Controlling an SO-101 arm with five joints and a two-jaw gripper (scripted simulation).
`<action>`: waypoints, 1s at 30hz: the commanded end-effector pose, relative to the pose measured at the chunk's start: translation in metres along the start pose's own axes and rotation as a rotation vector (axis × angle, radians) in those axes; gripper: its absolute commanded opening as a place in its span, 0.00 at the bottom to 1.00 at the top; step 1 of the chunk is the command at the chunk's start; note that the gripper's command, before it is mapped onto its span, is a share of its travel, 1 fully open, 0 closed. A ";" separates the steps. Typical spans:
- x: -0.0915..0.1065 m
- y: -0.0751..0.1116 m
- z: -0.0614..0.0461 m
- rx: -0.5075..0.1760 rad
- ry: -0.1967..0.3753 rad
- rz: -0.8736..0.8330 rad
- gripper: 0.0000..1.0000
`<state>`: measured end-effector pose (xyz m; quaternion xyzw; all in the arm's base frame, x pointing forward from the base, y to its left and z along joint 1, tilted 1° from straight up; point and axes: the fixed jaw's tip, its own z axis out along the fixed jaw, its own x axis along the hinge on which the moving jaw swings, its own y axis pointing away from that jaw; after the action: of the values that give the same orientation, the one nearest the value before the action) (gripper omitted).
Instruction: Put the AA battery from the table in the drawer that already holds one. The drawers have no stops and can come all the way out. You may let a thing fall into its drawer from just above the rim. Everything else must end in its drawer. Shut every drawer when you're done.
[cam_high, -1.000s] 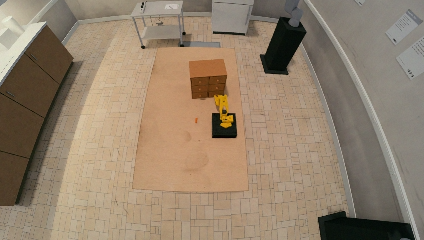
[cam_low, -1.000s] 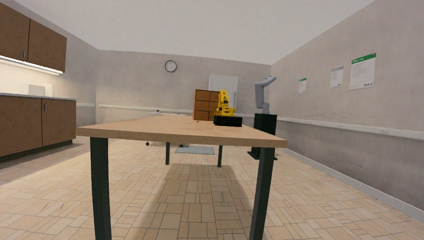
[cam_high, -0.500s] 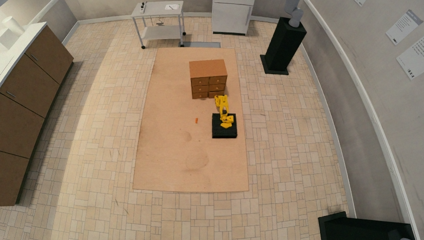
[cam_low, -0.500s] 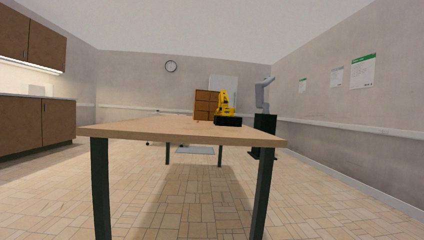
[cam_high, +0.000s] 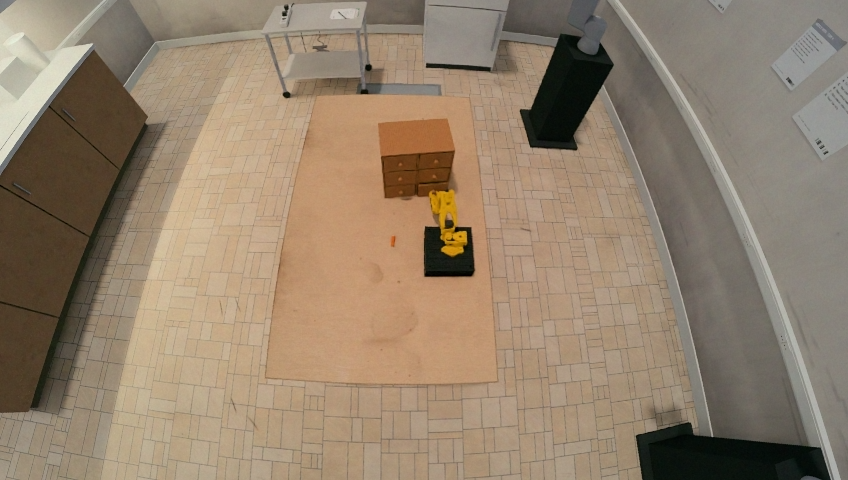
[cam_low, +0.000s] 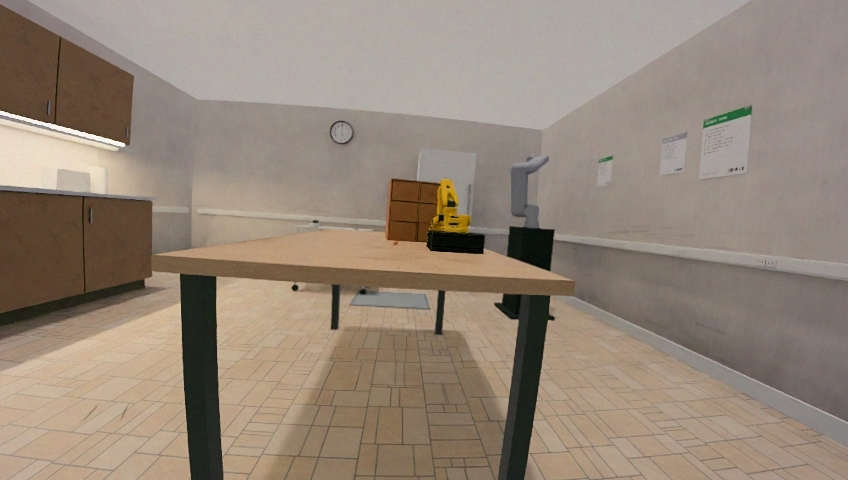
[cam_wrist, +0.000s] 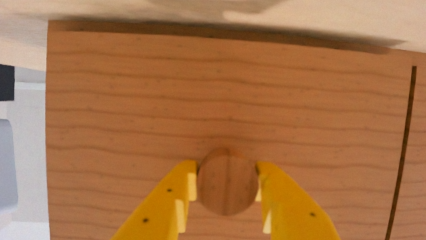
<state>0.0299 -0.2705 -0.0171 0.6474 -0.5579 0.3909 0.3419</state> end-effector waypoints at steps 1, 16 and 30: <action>-0.001 0.001 -0.002 -0.003 0.006 0.010 0.00; -0.004 0.000 -0.009 -0.002 0.006 0.009 0.00; -0.004 0.000 -0.009 -0.002 0.006 0.009 0.00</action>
<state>0.0288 -0.2614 -0.0173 0.6474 -0.5575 0.3911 0.3421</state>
